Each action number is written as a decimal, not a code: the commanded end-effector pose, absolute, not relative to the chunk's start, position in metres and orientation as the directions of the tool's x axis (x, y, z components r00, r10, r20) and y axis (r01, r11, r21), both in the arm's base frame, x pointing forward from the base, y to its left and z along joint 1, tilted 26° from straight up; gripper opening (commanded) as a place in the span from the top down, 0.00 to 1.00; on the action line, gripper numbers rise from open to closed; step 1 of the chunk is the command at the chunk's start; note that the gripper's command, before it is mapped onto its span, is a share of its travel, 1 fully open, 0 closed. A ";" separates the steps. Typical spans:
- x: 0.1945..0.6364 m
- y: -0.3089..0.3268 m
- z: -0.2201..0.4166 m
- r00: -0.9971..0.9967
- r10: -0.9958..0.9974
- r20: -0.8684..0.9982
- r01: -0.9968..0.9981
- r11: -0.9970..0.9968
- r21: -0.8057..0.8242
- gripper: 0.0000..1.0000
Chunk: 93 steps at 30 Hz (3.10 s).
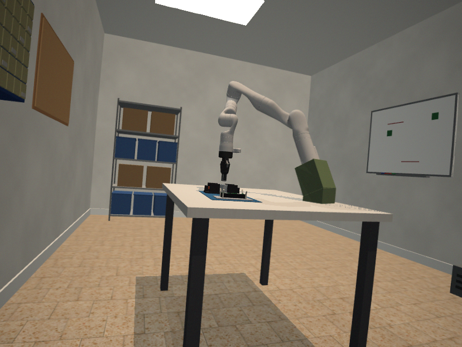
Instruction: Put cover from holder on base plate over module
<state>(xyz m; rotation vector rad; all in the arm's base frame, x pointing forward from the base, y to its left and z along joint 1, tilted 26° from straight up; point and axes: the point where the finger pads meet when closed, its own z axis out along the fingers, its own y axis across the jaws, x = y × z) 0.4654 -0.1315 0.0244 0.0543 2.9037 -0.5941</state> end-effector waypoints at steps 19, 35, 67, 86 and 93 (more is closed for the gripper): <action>0.466 -0.131 0.025 -0.983 0.000 -0.181 0.071 0.920 -0.386 1.00; 0.466 -0.131 0.025 -0.983 0.000 -0.181 0.071 0.920 -0.386 0.00; 0.470 -0.137 0.012 -0.983 -0.002 -0.185 0.071 0.920 -0.386 0.00; 0.481 -0.153 -0.021 -0.981 -0.004 -0.195 0.073 0.919 -0.387 0.00; 0.481 -0.154 -0.025 -0.981 -0.004 -0.193 0.072 0.919 -0.387 0.00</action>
